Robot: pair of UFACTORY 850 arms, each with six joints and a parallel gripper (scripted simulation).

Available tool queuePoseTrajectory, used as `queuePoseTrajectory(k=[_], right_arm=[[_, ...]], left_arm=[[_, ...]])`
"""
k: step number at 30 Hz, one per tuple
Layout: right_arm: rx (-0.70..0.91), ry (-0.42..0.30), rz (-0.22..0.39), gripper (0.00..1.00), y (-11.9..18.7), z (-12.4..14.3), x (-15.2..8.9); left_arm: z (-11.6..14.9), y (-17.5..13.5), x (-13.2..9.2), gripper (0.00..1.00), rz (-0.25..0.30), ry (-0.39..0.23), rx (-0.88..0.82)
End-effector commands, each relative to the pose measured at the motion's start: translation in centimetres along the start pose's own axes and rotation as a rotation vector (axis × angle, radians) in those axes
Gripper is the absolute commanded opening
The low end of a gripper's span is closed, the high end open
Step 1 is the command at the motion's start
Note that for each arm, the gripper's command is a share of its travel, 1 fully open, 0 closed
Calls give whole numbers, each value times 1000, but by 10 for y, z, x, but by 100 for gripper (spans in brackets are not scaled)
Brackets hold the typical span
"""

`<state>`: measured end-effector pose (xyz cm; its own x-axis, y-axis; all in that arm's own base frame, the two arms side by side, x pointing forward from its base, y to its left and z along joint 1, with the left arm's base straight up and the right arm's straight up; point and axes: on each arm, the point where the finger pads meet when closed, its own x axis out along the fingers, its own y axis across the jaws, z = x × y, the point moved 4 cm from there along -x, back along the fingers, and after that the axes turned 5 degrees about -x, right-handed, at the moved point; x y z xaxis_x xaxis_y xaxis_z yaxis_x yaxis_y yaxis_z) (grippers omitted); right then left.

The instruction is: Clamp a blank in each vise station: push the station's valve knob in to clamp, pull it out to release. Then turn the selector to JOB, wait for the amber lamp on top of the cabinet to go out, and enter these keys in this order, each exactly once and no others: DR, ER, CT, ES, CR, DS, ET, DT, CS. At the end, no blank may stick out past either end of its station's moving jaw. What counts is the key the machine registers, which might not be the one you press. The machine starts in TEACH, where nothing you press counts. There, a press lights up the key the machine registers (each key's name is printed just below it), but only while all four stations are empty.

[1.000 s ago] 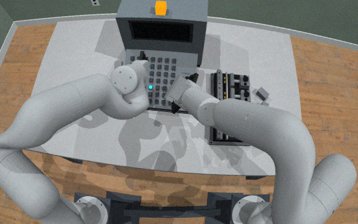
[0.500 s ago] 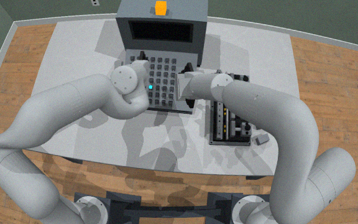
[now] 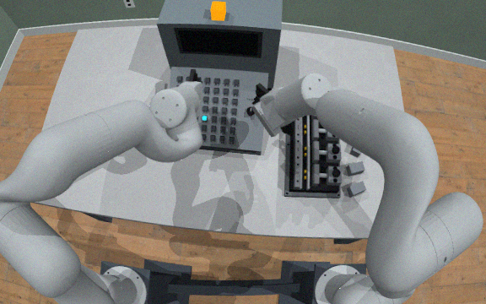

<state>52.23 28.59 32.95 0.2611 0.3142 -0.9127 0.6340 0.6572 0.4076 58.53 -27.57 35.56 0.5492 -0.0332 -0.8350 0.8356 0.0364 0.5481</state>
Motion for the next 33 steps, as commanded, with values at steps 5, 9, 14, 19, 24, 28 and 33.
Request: queuePoseTrajectory(k=[5, 9, 14, 19, 24, 28, 33], right_arm=[[-342, 47, -146, 100, -25, 40, -11], [-455, 64, -204, 100, -37, 57, -16], [-648, 104, -313, 100, -60, 88, -29], [-785, 142, -400, 100, -78, 114, -41], [-802, 148, -411, 100, -81, 117, -42], [-802, 148, -411, 100, -81, 117, -42], [-802, 148, -411, 0, -81, 117, -42]], left_arm=[[0, 1, -1, 100, 2, -1, -1], [0, 1, -1, 100, 2, -1, -1], [0, 1, -1, 100, 2, -1, -1], [0, 1, -1, 100, 2, -1, -1], [0, 1, -1, 100, 2, -1, -1], [0, 1, -1, 100, 2, -1, -1], [0, 1, -1, 100, 2, -1, -1]])
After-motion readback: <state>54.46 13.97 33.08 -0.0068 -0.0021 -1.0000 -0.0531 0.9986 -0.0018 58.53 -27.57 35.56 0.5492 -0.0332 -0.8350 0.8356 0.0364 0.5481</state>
